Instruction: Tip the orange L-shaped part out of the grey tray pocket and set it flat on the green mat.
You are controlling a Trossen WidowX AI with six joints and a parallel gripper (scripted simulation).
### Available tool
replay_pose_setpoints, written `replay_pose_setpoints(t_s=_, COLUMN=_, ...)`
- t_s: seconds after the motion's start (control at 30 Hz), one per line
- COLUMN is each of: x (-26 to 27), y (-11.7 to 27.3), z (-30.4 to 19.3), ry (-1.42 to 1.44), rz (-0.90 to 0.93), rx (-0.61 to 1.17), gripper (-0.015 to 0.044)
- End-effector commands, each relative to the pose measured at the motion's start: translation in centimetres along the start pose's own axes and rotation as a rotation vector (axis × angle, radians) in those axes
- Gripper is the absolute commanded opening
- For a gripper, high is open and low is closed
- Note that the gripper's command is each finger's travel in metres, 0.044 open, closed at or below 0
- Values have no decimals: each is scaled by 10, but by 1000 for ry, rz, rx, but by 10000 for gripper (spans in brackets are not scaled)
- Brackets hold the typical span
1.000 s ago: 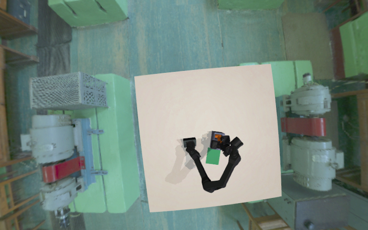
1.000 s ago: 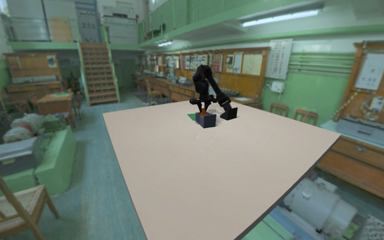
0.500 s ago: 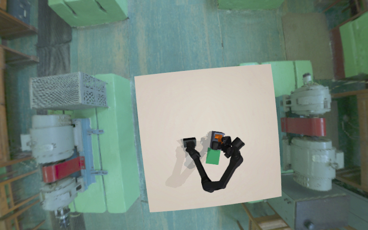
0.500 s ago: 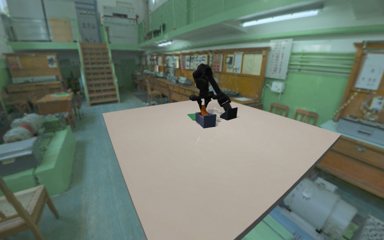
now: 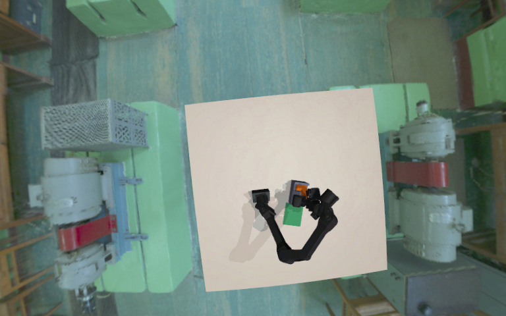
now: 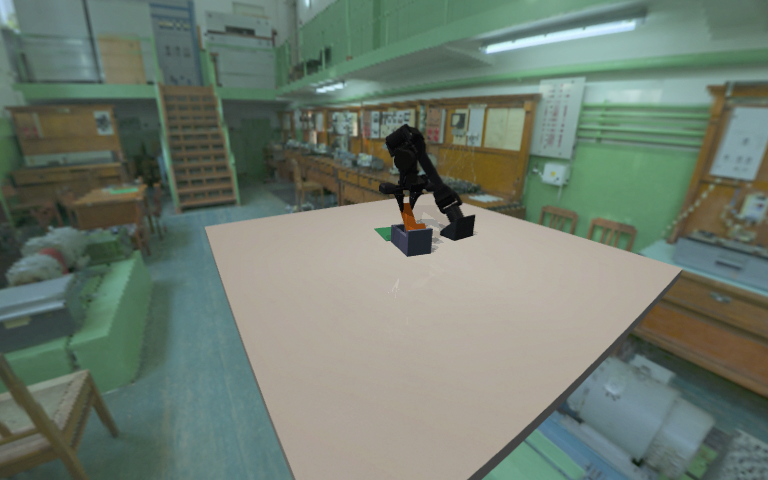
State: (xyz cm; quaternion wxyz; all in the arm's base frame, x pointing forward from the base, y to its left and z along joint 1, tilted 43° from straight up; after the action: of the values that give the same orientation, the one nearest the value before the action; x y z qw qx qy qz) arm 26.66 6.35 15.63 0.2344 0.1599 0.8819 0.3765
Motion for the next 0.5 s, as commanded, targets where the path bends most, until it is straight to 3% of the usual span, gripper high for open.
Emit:
replay_pose_setpoints(t_s=0.0, x=0, y=5, z=0, ry=-4, rz=4, rx=0, gripper=0)
replay_pose_setpoints(t_s=0.47, x=0, y=22, z=0, ry=-4, rz=5, rx=0, gripper=0)
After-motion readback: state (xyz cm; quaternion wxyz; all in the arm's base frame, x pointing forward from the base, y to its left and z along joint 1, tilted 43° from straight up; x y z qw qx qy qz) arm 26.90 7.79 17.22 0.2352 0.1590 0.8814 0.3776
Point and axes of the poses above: the point midway between the two fingers, 35 mm back from their tips, its own y axis back along the fingers, its own x axis across the jaws, z = x × y, the point moved 8 cm from there along y, back along the fingers, and after that the axes turned 10 degrees about -y, right-handed, at the moved point
